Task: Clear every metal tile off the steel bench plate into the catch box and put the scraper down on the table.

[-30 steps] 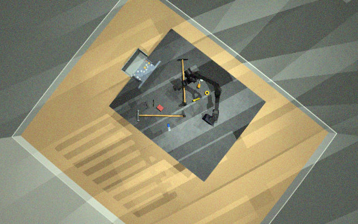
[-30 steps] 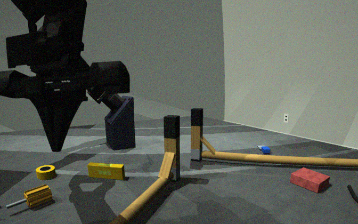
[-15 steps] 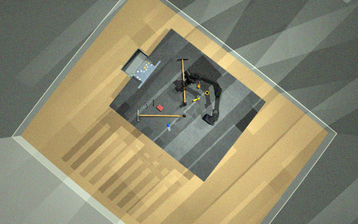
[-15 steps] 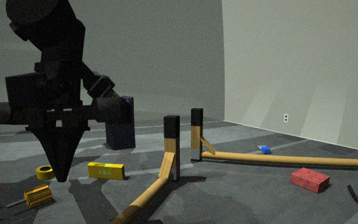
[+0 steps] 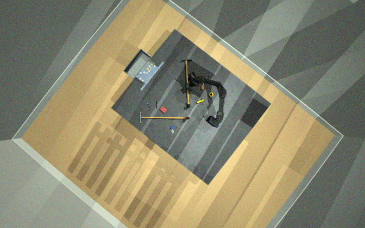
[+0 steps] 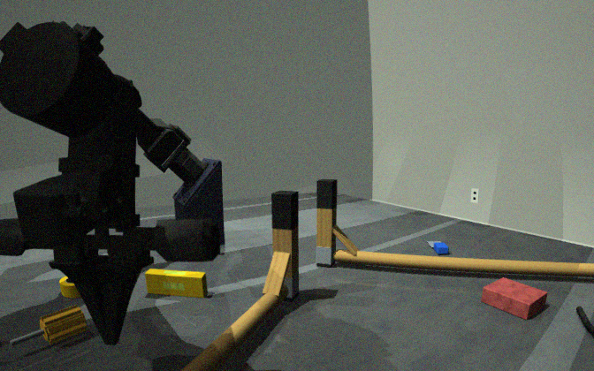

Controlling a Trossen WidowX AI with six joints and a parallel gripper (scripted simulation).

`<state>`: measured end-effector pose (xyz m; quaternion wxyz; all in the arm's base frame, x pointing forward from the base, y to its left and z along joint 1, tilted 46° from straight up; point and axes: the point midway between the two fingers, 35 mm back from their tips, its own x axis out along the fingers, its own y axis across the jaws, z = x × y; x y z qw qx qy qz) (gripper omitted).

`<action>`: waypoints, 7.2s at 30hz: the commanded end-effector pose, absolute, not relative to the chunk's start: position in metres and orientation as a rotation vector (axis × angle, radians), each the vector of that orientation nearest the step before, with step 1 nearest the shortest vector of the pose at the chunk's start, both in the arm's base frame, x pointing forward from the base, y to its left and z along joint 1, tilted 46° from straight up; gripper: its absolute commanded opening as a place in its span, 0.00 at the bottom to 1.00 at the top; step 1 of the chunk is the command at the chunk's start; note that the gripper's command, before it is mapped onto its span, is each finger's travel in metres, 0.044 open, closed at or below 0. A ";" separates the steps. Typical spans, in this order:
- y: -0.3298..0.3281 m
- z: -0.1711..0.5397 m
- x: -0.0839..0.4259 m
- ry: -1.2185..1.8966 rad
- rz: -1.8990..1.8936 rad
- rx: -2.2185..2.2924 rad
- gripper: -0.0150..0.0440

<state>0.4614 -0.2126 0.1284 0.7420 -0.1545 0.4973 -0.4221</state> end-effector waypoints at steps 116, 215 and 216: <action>-0.210 0.055 0.530 1.086 -0.923 -0.344 0.25; -0.210 0.097 0.505 1.117 -0.875 -0.387 0.25; -0.212 0.095 0.505 1.118 -0.875 -0.388 0.25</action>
